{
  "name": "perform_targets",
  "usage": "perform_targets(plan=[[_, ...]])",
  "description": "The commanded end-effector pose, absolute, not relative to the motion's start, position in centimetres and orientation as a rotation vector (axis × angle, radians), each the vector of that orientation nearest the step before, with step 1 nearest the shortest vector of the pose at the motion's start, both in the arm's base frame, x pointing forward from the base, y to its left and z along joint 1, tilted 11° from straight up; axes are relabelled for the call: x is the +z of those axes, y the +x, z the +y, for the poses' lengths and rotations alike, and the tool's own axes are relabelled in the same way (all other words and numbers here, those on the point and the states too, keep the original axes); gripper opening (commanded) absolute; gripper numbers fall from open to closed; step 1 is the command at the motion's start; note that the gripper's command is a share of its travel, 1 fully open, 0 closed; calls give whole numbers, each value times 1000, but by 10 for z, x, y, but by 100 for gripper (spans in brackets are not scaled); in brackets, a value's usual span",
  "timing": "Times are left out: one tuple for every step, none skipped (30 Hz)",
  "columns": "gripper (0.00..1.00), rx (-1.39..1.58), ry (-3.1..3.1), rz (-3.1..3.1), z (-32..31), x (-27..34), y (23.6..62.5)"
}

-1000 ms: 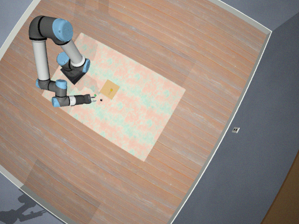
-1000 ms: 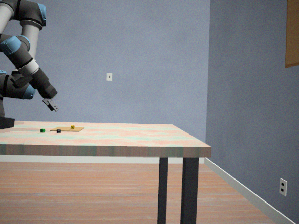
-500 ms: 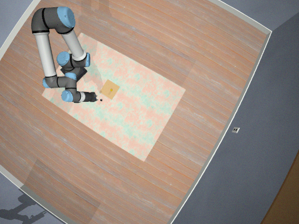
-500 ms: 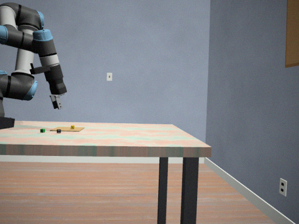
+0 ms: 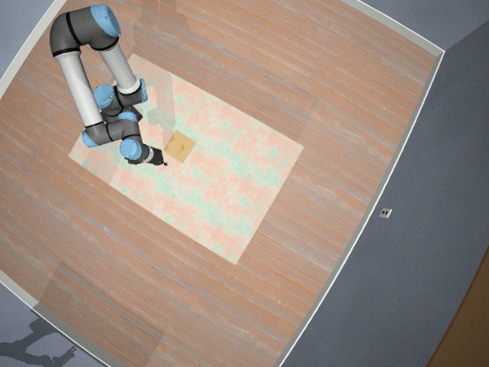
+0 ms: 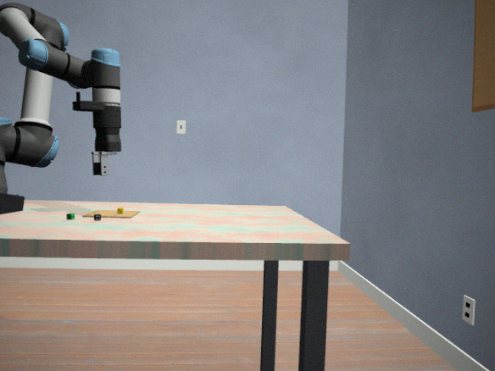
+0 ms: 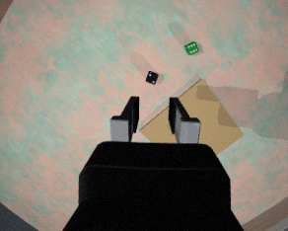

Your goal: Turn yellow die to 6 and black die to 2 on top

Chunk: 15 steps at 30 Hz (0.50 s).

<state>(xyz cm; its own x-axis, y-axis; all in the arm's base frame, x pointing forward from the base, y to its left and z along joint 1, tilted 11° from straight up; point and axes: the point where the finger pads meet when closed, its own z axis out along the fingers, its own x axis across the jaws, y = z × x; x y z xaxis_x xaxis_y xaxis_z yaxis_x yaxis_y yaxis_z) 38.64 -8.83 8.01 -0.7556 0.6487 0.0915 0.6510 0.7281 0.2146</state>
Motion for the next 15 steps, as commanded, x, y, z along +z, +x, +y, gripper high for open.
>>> perform_targets(plan=[[64,-297,-1111,-2903,-91,82,387],[64,-290,-1111,-2903,-91,83,387],[64,-285,-1111,-2903,-91,83,388],[64,-282,-1111,-2903,-91,83,388],[64,-281,-1111,-2903,-91,83,388],[64,-280,-1111,-2903,-91,83,388],[64,-280,-1111,-2903,-91,83,388],[100,-280,-1111,-2903,-91,83,388],[100,-280,-1111,-2903,-91,83,388],[100,-280,-1111,-2903,-91,83,388],[100,-280,-1111,-2903,-91,83,388],[100,-280,-1111,-2903,-91,83,388],[100,-280,-1111,-2903,-91,83,388],[100,-280,-1111,-2903,-91,83,388],[100,-280,-1111,-2903,-91,83,388]])
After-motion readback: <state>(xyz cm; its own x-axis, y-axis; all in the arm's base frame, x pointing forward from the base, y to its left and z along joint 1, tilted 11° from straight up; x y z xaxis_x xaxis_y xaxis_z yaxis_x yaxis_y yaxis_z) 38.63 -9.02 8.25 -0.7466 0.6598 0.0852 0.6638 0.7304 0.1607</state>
